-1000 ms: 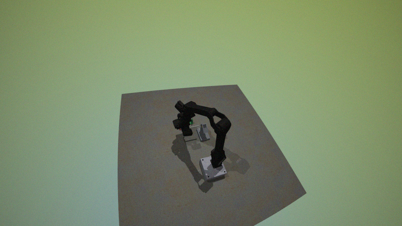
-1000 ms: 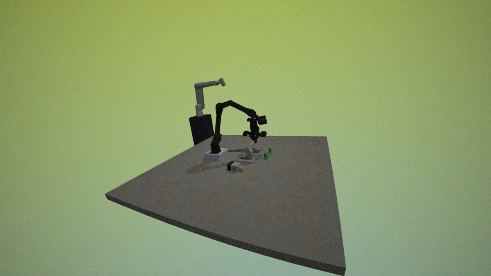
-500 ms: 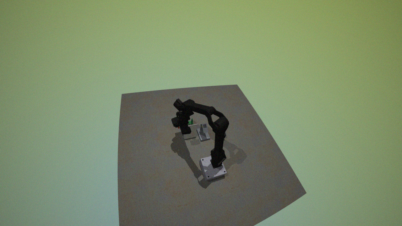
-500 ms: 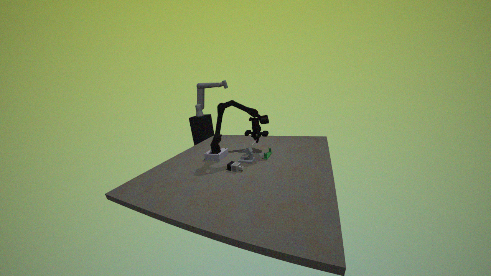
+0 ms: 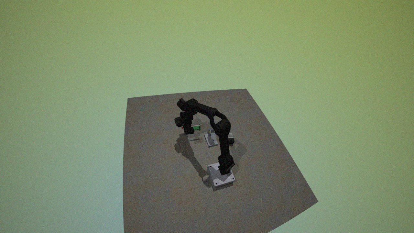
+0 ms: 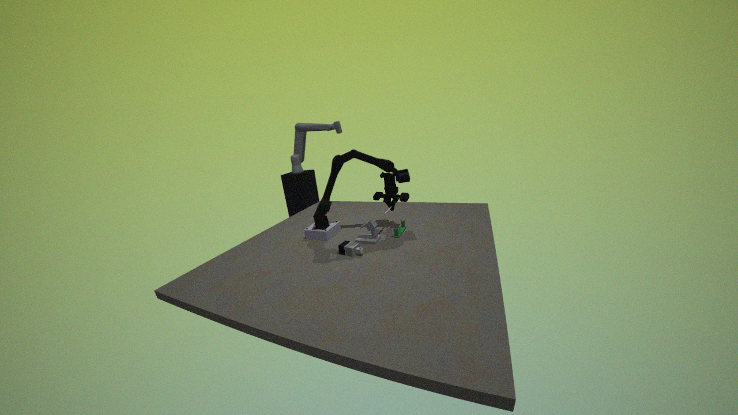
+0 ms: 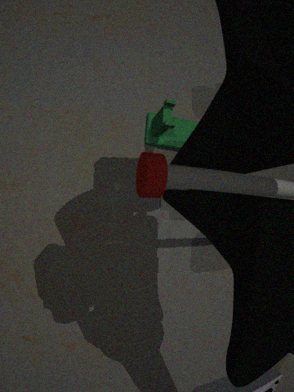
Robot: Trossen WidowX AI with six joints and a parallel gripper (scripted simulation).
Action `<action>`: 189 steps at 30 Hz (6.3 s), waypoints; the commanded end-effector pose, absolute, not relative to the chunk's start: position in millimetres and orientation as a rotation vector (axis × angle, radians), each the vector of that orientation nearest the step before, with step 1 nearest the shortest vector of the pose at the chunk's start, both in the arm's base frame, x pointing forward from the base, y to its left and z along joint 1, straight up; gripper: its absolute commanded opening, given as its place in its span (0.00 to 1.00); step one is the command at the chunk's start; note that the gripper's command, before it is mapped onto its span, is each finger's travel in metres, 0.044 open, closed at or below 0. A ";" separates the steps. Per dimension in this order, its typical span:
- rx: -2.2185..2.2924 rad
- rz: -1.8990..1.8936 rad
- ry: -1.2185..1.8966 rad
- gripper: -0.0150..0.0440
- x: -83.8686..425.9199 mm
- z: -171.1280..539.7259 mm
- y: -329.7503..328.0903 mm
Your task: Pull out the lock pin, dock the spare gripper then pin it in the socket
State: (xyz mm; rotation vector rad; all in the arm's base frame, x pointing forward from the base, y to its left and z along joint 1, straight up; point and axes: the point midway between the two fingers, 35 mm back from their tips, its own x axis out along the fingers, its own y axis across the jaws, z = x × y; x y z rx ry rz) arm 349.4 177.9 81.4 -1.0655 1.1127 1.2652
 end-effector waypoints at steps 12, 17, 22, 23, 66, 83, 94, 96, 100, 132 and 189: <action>-1.053 1.249 1.117 0.25 387.9 84.2 192.3; -1.050 1.244 1.118 0.25 399.8 83.8 196.5; -1.046 1.240 1.119 0.25 409.4 83.0 200.0; -1.046 1.240 1.119 0.25 409.8 82.9 200.1; -1.048 1.238 1.111 0.25 412.7 18.2 201.3; -1.049 1.239 1.110 0.48 412.7 13.9 201.3; -1.048 1.241 1.114 0.59 411.5 26.5 200.9; -1.047 1.244 1.119 0.59 410.5 29.9 200.4; -1.046 1.246 1.125 0.59 409.4 38.9 200.0; -1.098 1.194 1.130 0.56 405.4 137.5 137.0; -1.099 1.192 1.130 0.56 409.2 10.5 136.2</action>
